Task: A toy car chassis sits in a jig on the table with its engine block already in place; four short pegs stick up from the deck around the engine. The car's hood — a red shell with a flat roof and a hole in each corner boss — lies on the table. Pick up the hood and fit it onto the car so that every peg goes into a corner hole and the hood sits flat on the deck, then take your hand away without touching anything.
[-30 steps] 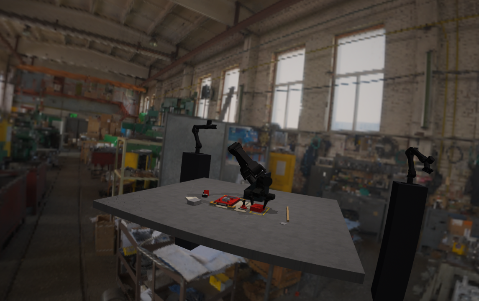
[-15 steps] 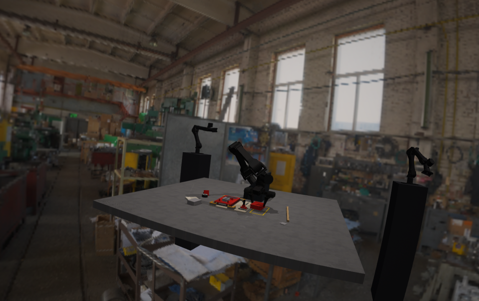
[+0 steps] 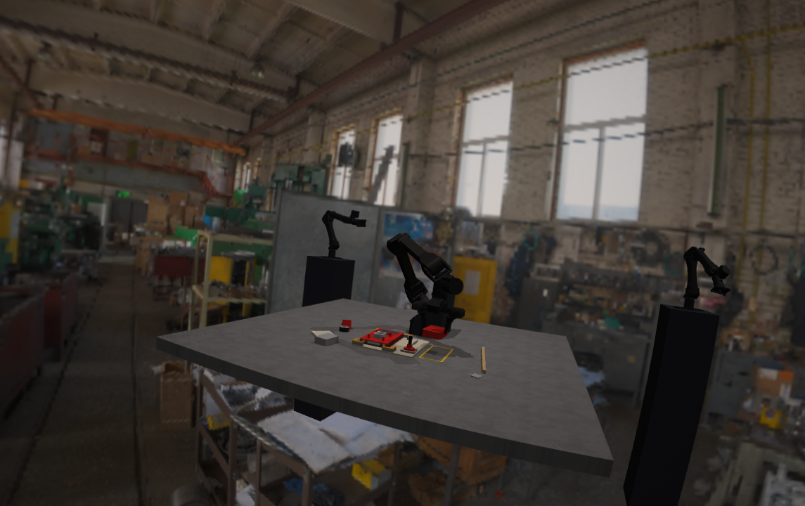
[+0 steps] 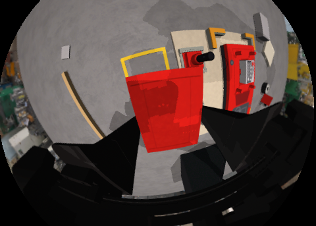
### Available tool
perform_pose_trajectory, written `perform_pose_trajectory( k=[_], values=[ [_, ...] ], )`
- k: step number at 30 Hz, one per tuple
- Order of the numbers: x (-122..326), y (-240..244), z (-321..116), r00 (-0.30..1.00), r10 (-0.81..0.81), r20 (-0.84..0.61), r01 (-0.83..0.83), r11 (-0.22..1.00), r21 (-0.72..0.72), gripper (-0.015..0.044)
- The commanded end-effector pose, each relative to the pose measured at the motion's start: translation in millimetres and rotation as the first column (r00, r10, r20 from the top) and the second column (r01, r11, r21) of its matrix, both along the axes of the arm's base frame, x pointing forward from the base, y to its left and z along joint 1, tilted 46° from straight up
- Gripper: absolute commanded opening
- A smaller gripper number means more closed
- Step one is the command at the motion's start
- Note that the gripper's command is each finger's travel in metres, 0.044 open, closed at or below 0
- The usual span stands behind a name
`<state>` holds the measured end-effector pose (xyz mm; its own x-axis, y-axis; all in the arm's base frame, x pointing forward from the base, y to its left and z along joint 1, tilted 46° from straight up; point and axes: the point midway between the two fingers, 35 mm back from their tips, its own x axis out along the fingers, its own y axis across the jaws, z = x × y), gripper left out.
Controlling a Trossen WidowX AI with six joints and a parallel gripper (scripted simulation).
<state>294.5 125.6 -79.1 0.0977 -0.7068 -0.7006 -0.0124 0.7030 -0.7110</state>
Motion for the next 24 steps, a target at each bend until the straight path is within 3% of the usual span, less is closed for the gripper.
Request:
perform_pose_trajectory(
  k=[1, 11, 24],
  values=[
    [-1, 11, 9, 1.0, -0.002, 0.002, 0.002, 1.0, 0.007, 0.0],
    [-3, 24, 22, 1.0, -0.002, 0.002, 0.002, 1.0, 0.008, 0.0],
    [19, -9, 59, 1.0, 0.012, -0.011, -0.012, 1.0, 0.015, 0.0]
  ],
)
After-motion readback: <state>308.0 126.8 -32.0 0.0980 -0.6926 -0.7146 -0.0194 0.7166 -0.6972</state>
